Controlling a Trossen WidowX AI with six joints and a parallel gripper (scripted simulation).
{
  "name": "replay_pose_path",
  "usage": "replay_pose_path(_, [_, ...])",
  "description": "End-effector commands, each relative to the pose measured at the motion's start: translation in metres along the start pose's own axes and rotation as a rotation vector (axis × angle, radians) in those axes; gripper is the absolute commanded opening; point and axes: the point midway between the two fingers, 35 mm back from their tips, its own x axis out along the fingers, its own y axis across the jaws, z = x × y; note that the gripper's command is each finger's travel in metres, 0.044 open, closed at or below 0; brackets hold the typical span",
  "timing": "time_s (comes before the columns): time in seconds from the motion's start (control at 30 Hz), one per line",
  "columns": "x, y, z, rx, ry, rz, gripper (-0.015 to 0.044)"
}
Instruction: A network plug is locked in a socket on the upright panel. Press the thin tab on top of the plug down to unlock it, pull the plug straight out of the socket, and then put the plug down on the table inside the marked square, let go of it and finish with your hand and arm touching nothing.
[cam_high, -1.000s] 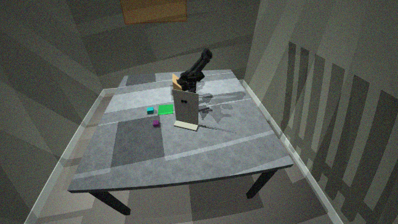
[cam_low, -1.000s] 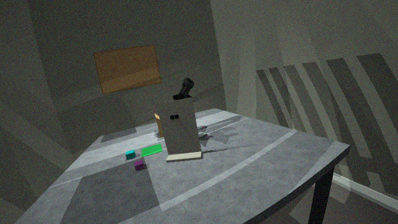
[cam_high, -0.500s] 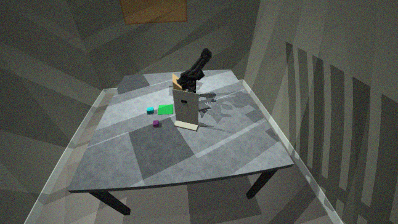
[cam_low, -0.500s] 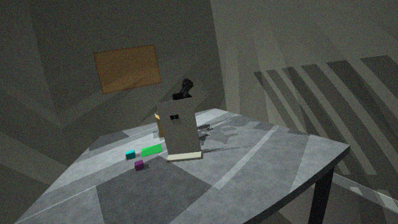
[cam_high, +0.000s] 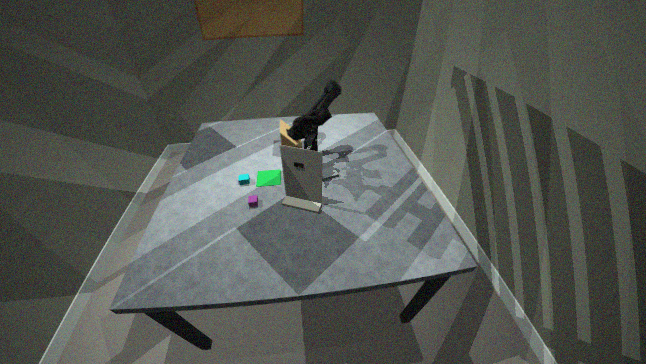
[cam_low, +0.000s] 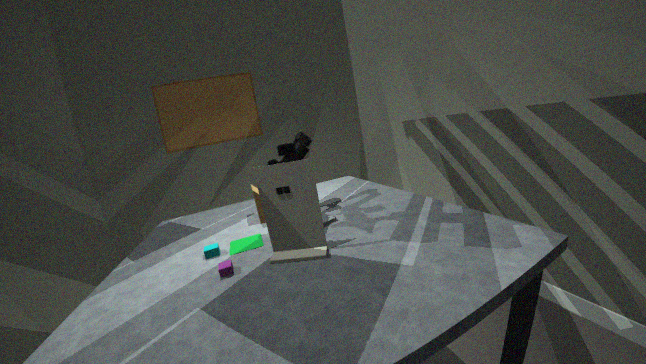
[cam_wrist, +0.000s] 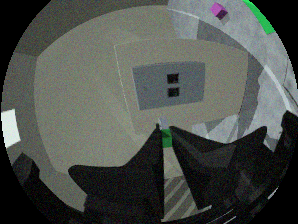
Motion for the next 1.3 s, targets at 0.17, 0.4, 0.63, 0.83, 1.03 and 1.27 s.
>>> replay_pose_path(0.17, [-0.009, 0.019, -0.002, -0.004, 0.007, 0.005, 0.0000])
replay_pose_path(0.4, [-0.014, 0.026, -0.001, -0.005, 0.004, 0.003, 0.0000])
replay_pose_path(0.63, [-0.006, 0.016, 0.019, -0.045, -0.061, -0.066, 0.0000])
replay_pose_path(0.83, [-0.001, 0.007, 0.038, -0.073, -0.116, -0.136, 0.0000])
replay_pose_path(1.03, [0.003, -0.003, 0.057, -0.094, -0.164, -0.208, 0.0000])
replay_pose_path(1.27, [0.006, -0.015, 0.078, -0.109, -0.214, -0.294, 0.0000])
